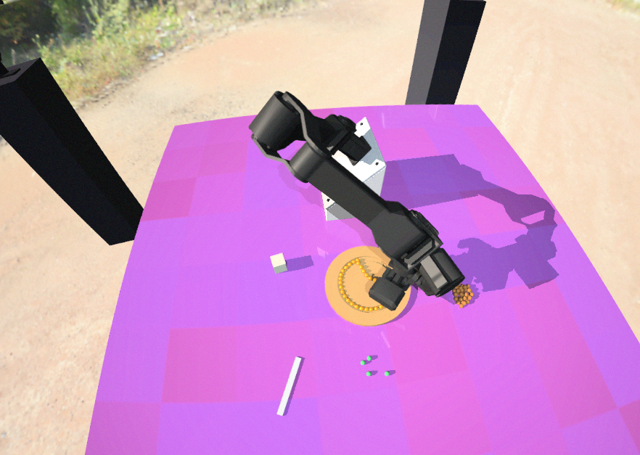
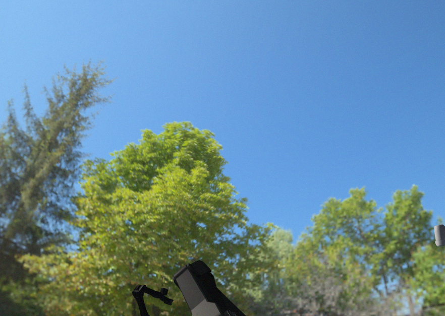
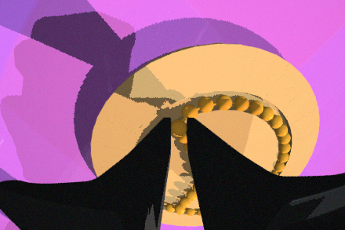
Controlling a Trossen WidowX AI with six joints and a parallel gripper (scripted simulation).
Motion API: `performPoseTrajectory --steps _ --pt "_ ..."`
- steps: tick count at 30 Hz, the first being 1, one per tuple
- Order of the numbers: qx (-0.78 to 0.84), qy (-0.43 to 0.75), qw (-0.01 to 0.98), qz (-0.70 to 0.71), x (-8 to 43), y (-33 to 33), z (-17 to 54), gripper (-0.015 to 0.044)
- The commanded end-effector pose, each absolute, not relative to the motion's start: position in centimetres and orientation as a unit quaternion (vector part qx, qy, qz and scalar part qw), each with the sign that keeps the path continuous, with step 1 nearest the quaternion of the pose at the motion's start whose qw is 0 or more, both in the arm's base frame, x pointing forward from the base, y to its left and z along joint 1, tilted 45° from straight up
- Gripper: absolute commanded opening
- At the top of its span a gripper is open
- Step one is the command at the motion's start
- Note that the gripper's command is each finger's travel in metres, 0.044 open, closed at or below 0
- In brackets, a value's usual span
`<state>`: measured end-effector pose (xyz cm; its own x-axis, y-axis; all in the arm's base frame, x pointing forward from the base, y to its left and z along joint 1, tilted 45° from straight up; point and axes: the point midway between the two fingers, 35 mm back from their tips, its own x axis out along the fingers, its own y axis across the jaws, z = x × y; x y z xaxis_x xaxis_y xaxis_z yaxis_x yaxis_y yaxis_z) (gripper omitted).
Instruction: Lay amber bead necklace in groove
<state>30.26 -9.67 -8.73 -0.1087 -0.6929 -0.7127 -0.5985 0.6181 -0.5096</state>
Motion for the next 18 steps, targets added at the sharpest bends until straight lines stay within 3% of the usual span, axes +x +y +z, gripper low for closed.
performPoseTrajectory --steps 1,10,18 --pt "-0.431 0.745 0.507 -0.047 30.12 -9.58 -9.03 0.0000" --pt "-0.431 0.746 0.507 -0.047 30.02 -10.14 -9.60 0.0000" --pt "-0.432 0.744 0.508 -0.049 30.19 -9.95 -9.30 0.0210"
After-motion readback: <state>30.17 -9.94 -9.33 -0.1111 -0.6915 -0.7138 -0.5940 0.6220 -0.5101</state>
